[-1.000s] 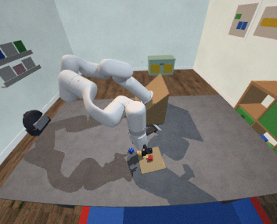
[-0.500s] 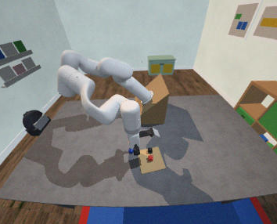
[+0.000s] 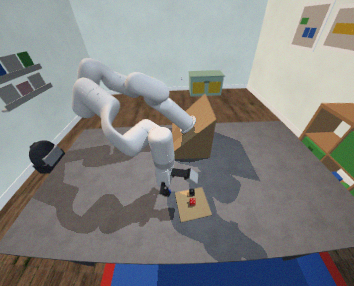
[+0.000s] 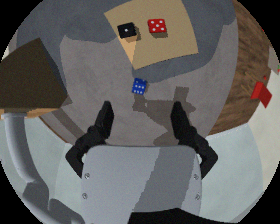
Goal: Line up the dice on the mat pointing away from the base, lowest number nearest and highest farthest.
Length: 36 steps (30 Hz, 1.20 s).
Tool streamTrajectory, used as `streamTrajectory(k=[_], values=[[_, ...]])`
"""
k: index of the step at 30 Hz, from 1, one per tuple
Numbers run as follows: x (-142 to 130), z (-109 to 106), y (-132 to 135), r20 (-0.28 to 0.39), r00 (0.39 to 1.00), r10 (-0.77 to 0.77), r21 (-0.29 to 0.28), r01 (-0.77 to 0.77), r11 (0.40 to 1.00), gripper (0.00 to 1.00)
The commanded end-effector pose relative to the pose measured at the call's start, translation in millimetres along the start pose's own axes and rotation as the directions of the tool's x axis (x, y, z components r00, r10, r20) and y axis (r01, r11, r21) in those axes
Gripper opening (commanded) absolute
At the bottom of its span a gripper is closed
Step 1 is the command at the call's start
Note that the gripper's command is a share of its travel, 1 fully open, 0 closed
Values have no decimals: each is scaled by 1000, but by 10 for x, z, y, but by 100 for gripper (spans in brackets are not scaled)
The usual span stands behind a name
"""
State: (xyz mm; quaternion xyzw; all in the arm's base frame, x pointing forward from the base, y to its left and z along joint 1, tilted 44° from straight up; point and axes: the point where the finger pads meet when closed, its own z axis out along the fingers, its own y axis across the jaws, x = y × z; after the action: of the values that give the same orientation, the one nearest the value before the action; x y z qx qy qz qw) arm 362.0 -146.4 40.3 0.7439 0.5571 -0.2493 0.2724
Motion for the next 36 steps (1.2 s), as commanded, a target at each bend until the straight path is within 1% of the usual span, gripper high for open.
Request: streamTrajectory(k=[1, 5, 9, 10, 36], values=[[-94, 5, -38, 1, 985, 173, -11, -173, 985, 100], [-135, 15, -61, 2, 970, 243, -10, -243, 970, 100], [-145, 17, -66, 3, 966, 259, -10, -259, 966, 100], [-145, 17, -66, 3, 966, 259, -10, -259, 966, 42], [-145, 17, -66, 3, 966, 259, -10, -259, 966, 42]])
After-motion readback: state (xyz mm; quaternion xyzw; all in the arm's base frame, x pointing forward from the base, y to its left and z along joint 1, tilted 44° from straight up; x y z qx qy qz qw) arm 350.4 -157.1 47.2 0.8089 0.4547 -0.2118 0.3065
